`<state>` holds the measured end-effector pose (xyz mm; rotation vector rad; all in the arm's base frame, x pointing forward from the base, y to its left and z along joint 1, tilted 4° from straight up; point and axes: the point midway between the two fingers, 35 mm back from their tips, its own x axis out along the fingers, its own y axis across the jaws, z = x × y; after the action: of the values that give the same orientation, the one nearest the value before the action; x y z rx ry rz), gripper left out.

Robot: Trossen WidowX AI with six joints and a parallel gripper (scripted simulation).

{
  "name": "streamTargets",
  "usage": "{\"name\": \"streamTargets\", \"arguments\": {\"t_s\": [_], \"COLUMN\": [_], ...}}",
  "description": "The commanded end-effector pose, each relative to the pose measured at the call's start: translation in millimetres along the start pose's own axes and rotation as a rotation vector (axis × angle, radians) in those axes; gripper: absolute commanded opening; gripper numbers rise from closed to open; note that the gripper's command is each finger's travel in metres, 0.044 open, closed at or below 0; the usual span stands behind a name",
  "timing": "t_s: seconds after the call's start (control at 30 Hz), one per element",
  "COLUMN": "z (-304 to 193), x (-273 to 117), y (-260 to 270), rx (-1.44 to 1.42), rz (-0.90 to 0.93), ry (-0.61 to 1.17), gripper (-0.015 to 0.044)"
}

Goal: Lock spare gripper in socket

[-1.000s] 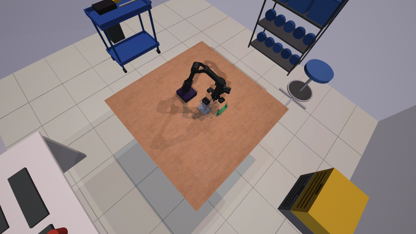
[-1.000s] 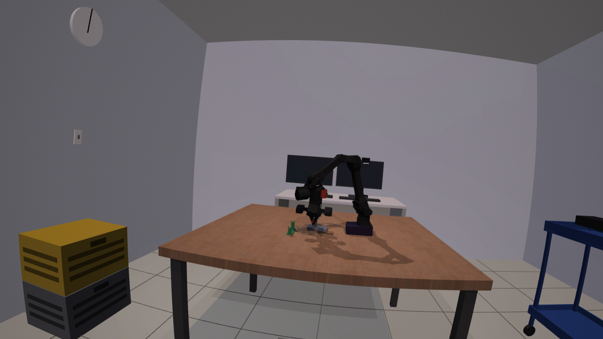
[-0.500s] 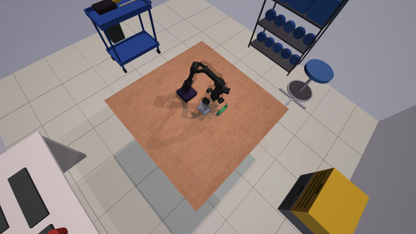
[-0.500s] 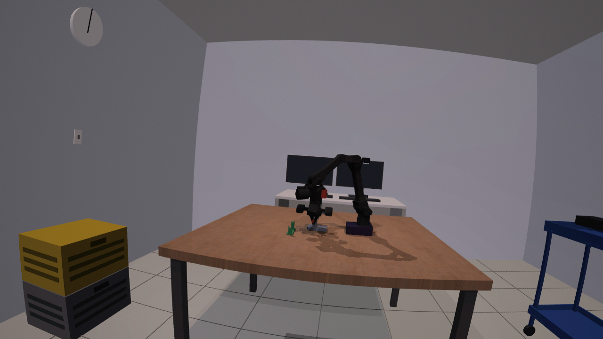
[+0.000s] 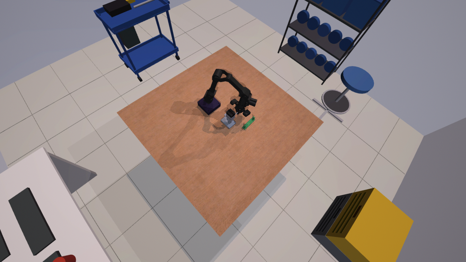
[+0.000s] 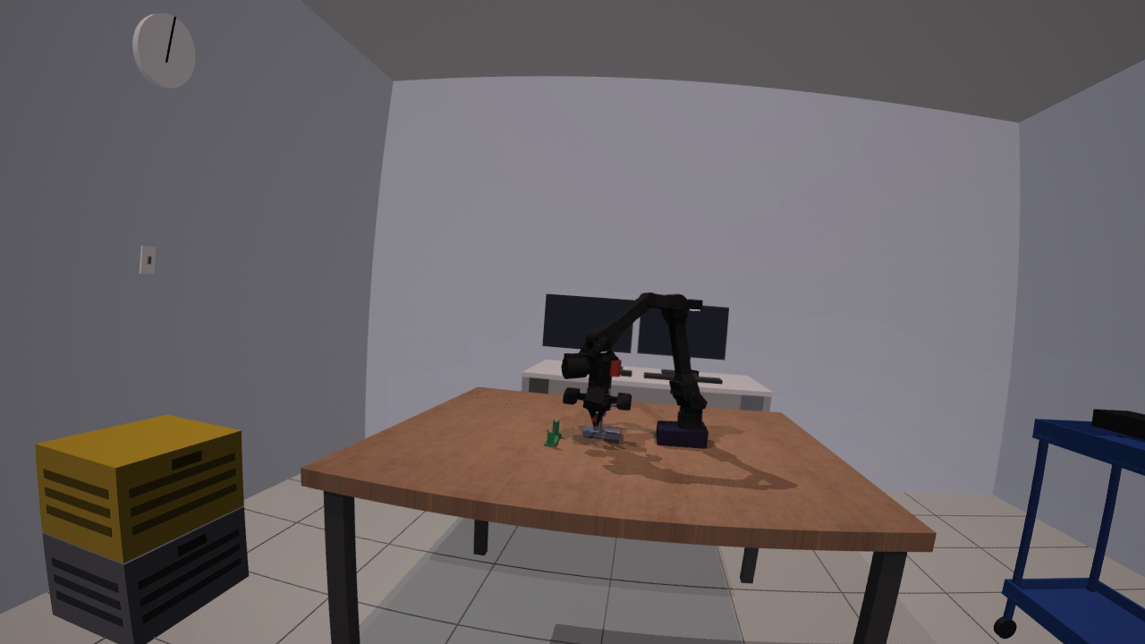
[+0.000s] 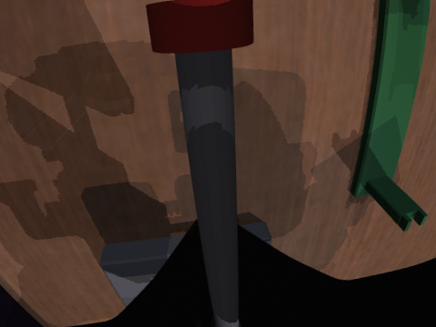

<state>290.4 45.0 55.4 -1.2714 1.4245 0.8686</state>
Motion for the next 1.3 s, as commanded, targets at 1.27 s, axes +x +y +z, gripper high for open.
{"name": "streamTargets", "arguments": {"t_s": [1.27], "z": [-24.3], "x": [7.0], "y": [0.2], "rx": [-0.003], "rz": [0.000], "ry": [0.000], "gripper": [0.0000]}}
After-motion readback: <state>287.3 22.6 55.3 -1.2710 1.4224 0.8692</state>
